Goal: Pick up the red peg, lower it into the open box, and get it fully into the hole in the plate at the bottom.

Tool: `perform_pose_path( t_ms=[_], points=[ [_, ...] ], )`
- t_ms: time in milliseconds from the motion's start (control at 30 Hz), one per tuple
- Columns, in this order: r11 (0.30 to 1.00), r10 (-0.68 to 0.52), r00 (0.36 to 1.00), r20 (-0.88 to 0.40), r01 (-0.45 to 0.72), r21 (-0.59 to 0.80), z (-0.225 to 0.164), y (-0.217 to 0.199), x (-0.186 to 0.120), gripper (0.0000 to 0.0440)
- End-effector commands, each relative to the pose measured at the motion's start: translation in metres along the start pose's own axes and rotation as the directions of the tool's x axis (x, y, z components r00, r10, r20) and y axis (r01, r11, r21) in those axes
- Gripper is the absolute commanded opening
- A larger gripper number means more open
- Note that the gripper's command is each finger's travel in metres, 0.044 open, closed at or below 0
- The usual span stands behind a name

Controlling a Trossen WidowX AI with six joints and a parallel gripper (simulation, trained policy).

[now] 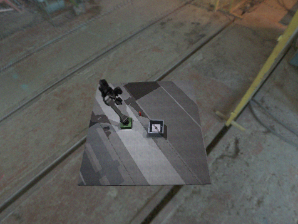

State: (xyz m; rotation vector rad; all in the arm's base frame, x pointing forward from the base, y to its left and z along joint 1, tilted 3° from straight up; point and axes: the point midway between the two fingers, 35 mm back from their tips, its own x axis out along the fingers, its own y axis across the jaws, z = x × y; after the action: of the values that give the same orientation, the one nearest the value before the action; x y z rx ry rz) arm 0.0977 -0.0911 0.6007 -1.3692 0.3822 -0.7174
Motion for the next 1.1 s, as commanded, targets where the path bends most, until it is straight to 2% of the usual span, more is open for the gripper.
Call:
perform_pose_path(
  t_ms=[0,33,233,467,733,1067],
  points=[
    [1.000,0.006,1.000,0.005,-0.006,0.019,0.001,0.002,0.003,0.0426],
    [0.999,0.019,1.000,0.012,-0.019,0.044,0.002,0.006,0.007,0.0440],
    [0.969,0.137,0.989,0.056,-0.145,0.201,0.011,0.041,0.029,0.0440],
    [0.883,0.285,0.953,0.100,-0.302,0.359,0.024,0.087,0.047,0.0440],
    [0.727,0.449,0.881,0.151,-0.458,0.512,0.042,0.141,0.056,0.0440],
    [0.476,0.643,0.742,0.191,-0.582,0.659,0.067,0.213,0.050,0.0440]
  ],
)
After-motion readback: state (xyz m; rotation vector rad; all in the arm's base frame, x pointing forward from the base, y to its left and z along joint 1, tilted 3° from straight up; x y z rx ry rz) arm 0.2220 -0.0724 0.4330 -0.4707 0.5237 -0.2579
